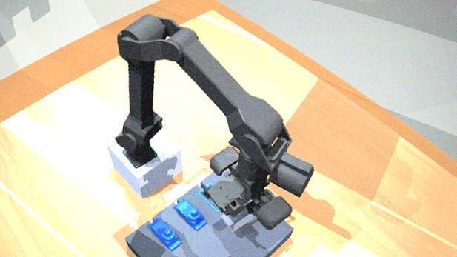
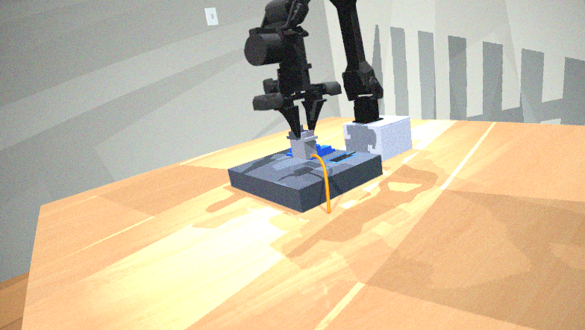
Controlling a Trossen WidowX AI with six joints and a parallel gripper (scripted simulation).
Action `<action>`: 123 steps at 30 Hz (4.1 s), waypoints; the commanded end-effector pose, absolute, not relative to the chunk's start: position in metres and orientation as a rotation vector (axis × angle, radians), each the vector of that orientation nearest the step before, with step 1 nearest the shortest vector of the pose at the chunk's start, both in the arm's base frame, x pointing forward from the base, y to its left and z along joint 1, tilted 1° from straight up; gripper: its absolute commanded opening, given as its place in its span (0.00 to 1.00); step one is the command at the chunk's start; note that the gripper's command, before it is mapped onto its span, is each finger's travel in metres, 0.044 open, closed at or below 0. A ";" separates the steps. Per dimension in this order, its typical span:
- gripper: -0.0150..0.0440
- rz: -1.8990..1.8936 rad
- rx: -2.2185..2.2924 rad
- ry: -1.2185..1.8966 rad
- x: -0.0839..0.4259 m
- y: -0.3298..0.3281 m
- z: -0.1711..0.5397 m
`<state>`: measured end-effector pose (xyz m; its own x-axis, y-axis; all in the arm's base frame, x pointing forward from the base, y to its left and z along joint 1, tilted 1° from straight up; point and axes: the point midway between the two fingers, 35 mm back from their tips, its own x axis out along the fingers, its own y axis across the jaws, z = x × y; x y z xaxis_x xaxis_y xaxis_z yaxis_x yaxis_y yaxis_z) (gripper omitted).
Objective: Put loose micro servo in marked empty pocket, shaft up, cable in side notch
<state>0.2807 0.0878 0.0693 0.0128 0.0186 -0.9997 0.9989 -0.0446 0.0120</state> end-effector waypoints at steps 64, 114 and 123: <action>0.25 0.060 -0.030 1.562 0.235 0.086 0.069; 0.25 0.060 -0.030 1.567 0.173 0.083 0.043; 0.25 0.060 -0.030 1.567 0.173 0.083 0.035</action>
<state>0.1723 0.0827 0.0372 0.0033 0.0176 -0.9998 -0.0628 0.9979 0.0174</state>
